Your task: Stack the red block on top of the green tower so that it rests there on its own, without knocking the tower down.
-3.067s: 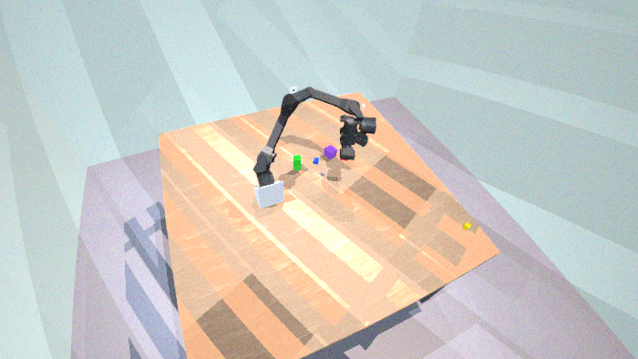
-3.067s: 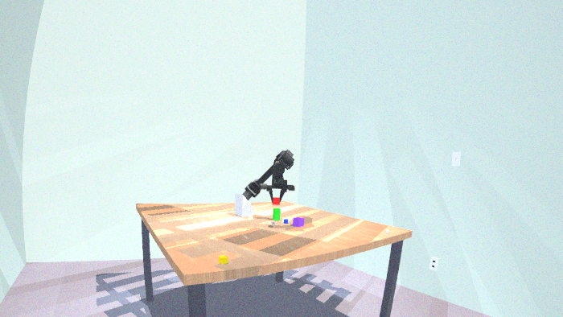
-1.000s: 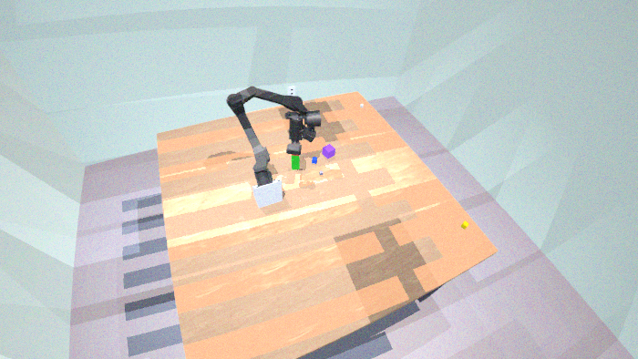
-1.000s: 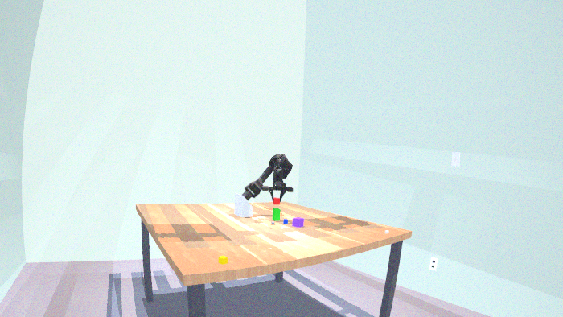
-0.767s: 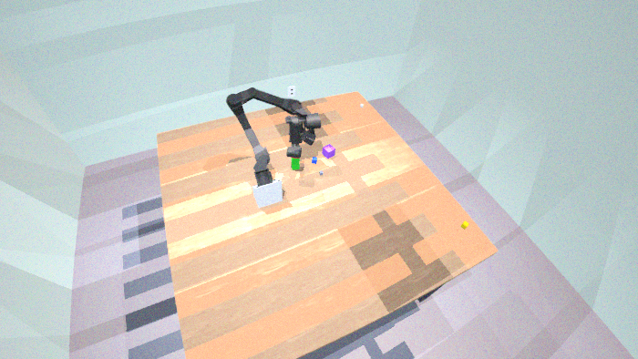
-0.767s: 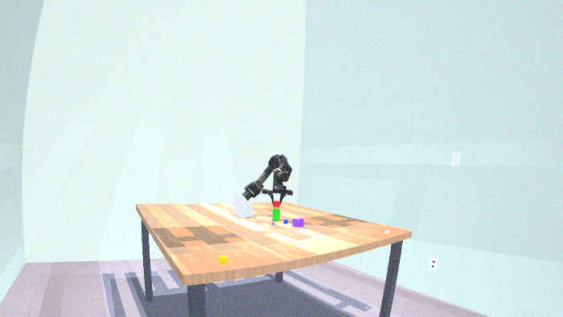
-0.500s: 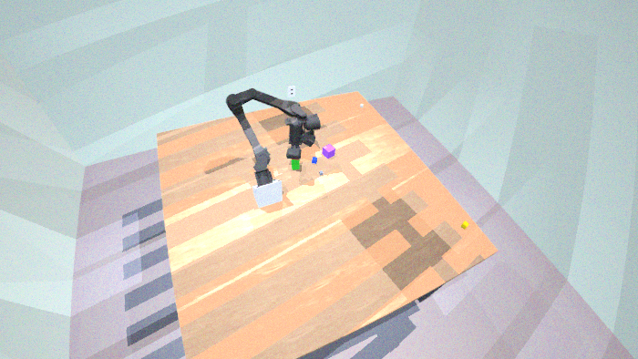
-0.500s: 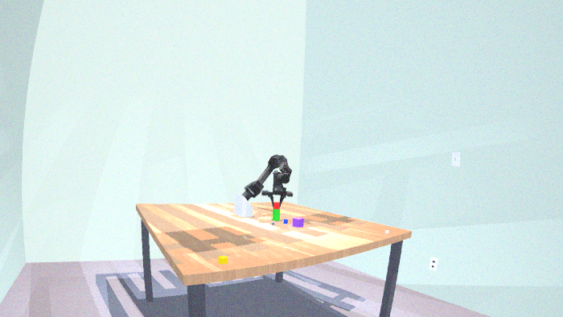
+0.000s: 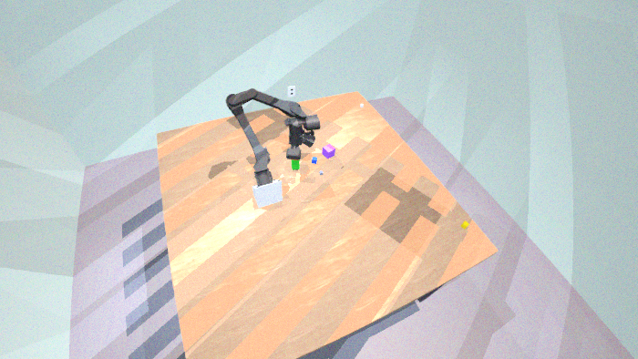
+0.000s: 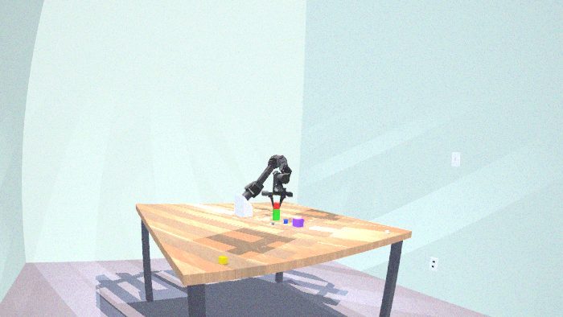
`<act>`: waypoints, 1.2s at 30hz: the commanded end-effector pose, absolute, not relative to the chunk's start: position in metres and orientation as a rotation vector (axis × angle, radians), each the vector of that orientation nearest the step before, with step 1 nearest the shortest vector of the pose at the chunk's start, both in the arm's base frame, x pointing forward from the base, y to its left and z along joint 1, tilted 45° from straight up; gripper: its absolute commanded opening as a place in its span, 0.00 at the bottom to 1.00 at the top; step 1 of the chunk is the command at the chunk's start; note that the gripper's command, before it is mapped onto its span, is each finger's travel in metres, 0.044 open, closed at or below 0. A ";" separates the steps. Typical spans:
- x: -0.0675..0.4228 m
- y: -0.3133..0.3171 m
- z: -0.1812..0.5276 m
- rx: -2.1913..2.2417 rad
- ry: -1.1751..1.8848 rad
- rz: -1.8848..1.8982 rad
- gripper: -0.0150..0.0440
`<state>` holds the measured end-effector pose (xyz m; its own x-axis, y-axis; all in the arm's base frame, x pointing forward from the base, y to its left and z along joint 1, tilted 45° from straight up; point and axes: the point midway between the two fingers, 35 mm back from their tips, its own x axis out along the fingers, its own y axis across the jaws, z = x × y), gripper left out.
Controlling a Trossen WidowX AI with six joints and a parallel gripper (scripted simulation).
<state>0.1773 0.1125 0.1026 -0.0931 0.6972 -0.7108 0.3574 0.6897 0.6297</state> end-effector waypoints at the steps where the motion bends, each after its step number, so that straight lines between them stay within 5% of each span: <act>1: 0.177 0.113 0.103 0.862 1.701 0.352 0.25; 7: 0.178 0.112 0.104 0.861 1.701 0.352 0.25; 24: 0.177 0.113 0.102 0.857 1.701 0.352 1.00; 36: 0.177 0.113 0.102 0.857 1.701 0.352 1.00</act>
<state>0.1776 0.1125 0.1027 -0.0919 0.6973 -0.7108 0.3576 0.6893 0.6300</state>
